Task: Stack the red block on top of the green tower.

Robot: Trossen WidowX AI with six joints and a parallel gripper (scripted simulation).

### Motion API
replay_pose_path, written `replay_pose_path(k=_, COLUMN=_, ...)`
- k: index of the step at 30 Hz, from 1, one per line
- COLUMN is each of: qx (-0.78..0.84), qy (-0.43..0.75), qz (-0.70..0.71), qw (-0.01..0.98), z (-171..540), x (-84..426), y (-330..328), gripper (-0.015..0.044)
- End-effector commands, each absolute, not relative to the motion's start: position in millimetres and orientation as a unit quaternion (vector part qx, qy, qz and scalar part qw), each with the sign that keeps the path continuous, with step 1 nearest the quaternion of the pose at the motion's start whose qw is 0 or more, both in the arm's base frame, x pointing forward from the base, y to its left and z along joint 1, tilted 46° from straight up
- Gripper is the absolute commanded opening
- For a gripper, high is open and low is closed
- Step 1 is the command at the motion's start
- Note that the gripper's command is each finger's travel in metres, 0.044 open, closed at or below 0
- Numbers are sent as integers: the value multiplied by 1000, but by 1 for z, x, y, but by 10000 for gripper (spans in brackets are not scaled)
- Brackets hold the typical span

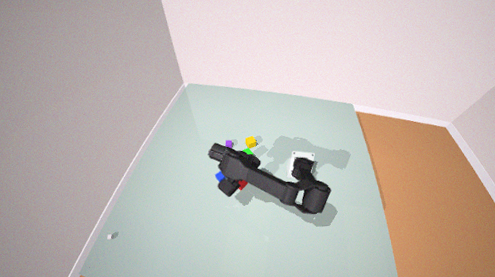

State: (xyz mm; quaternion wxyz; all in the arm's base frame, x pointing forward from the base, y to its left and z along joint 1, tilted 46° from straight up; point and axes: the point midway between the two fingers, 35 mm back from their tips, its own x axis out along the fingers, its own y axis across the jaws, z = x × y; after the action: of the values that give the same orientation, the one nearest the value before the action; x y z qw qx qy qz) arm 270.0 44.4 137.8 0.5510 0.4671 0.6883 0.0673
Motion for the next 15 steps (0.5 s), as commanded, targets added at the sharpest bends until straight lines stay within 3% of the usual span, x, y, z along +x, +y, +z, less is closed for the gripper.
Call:
replay_pose_path(k=1, qx=465, qy=687, qz=68, qw=554, z=149, x=270, y=33, gripper=0)
replay_pose_path(k=15, qx=463, qy=687, qz=63, qw=557, z=129, x=275, y=7, gripper=0)
